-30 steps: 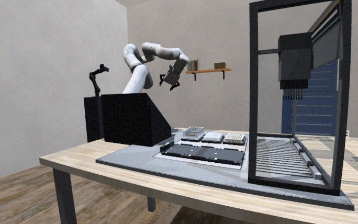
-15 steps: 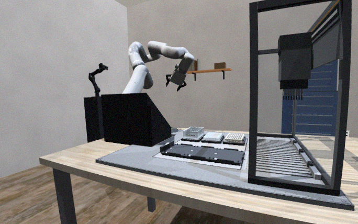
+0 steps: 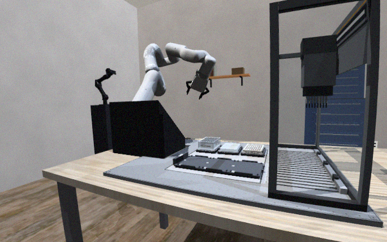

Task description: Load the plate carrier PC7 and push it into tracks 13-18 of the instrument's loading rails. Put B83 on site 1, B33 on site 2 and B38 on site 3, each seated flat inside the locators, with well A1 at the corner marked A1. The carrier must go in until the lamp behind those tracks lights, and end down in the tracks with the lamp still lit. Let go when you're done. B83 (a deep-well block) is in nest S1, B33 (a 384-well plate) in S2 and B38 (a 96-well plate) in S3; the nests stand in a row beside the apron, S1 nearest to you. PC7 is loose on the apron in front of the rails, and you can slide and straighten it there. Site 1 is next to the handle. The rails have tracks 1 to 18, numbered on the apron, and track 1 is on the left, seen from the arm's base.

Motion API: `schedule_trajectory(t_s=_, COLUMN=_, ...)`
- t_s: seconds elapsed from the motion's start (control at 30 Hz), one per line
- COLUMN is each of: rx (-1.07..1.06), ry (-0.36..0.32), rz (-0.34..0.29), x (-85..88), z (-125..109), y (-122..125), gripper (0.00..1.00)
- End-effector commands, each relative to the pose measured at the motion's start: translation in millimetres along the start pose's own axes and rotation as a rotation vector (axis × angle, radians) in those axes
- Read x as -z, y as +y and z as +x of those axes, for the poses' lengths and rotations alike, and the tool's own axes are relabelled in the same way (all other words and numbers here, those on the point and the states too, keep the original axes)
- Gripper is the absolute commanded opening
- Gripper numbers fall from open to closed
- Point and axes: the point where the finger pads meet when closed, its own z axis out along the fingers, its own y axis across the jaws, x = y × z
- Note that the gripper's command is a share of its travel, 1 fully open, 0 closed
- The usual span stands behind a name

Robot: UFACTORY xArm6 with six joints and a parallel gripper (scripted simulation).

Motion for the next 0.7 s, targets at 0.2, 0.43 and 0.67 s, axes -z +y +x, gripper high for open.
schedule_trajectory(t_s=0.2, rx=-0.03, ry=-0.028, rz=-0.045, x=19.7, z=-18, y=34, gripper=1.0)
schedule_trajectory(t_s=0.43, rx=-0.06, ry=-0.054, rz=-0.086, x=33.4, z=-33, y=56, gripper=1.0)
schedule_trajectory(t_s=0.67, rx=-0.09, ry=-0.08, rz=-0.126, x=44.7, z=-46, y=73, gripper=1.0)
